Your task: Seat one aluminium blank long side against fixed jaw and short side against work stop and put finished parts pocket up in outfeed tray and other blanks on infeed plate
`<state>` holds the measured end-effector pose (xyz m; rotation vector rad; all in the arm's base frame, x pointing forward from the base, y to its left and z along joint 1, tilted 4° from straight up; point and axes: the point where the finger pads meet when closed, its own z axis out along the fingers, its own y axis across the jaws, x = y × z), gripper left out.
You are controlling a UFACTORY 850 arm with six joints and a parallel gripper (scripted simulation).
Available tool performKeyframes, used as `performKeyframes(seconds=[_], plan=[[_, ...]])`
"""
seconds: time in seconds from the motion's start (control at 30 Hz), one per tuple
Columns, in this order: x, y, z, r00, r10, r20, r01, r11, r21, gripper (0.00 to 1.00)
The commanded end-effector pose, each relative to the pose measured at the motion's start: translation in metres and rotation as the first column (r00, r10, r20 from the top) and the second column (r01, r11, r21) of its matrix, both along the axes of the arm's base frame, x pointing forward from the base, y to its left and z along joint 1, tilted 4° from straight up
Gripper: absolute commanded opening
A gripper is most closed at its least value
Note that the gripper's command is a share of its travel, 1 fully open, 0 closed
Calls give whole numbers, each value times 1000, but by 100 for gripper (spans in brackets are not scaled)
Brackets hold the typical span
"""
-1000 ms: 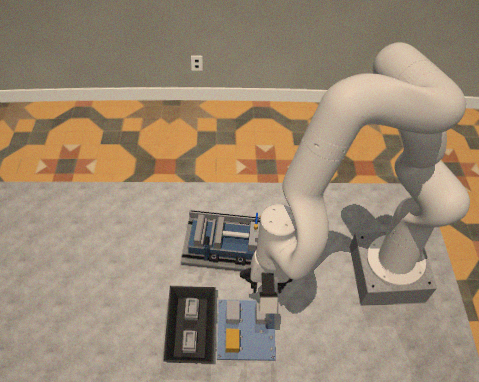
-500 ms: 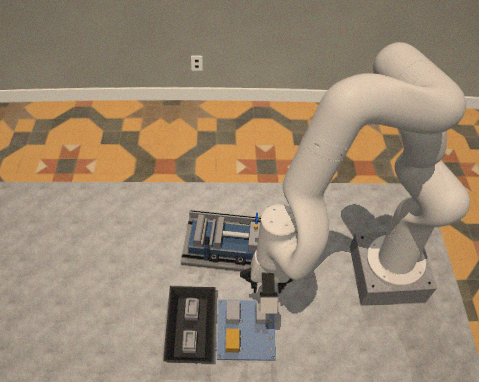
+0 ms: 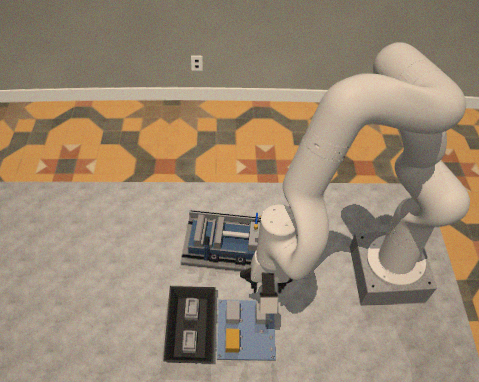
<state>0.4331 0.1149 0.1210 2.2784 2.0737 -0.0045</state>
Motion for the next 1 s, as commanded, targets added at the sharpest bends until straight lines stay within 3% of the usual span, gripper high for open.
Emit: performKeyframes(seconds=[0.0,0.3,0.67,0.97], plan=[[1,0,-2,1000,0,2,0,1000,0,69],[2,-1,-24,1000,0,2,0,1000,0,69],[4,-3,-84,1000,0,2,0,1000,0,69],[5,-4,-107,1000,0,2,0,1000,0,69]])
